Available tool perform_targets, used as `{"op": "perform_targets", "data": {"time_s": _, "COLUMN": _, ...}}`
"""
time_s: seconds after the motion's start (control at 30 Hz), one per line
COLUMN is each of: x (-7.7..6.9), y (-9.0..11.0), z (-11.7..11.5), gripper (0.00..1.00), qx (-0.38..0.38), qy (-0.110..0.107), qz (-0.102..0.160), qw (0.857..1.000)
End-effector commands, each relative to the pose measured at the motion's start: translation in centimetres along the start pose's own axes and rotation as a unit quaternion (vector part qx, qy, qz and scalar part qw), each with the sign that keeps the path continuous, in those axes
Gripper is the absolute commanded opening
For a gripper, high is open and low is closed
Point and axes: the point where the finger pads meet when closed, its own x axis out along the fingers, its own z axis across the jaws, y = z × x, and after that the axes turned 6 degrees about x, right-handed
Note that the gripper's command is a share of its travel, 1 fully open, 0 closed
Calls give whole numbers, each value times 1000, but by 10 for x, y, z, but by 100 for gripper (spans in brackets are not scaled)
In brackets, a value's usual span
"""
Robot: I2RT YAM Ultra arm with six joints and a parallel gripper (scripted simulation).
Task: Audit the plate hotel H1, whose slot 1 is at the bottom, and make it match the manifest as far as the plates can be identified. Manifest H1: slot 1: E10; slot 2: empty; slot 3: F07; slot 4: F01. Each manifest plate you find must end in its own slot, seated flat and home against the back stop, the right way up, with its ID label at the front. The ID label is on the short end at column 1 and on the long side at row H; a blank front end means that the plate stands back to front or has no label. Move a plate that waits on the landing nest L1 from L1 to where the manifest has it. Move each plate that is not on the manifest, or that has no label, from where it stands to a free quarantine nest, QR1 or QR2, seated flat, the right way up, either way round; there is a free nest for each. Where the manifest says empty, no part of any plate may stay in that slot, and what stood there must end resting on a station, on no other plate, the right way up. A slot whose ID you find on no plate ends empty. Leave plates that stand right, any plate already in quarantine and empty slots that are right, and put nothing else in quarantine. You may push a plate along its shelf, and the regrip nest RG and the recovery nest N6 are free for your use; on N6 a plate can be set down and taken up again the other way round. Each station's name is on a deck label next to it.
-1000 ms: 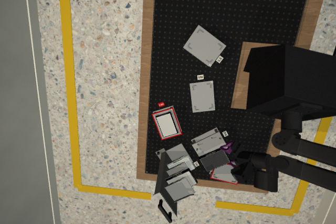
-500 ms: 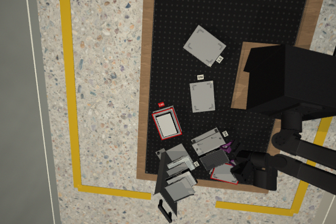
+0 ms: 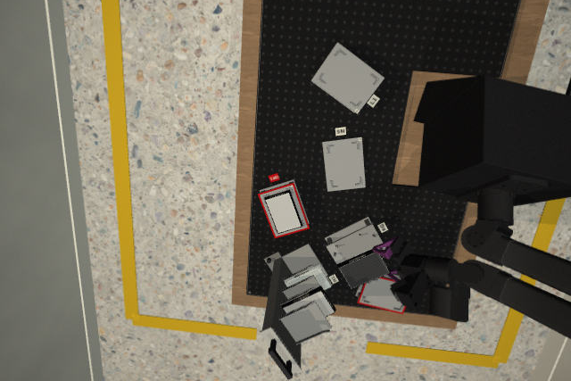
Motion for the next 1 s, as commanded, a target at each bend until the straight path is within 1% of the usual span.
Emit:
{"op": "perform_targets", "data": {"time_s": 0.0, "x": 1, "y": -9, "z": 3, "gripper": 86, "qx": -1, "qy": -4, "qz": -22, "qw": 1000}}
{"op": "perform_targets", "data": {"time_s": 0.97, "x": 10, "y": -1, "z": 2, "gripper": 86, "qx": -1, "qy": -4, "qz": -22, "qw": 1000}}
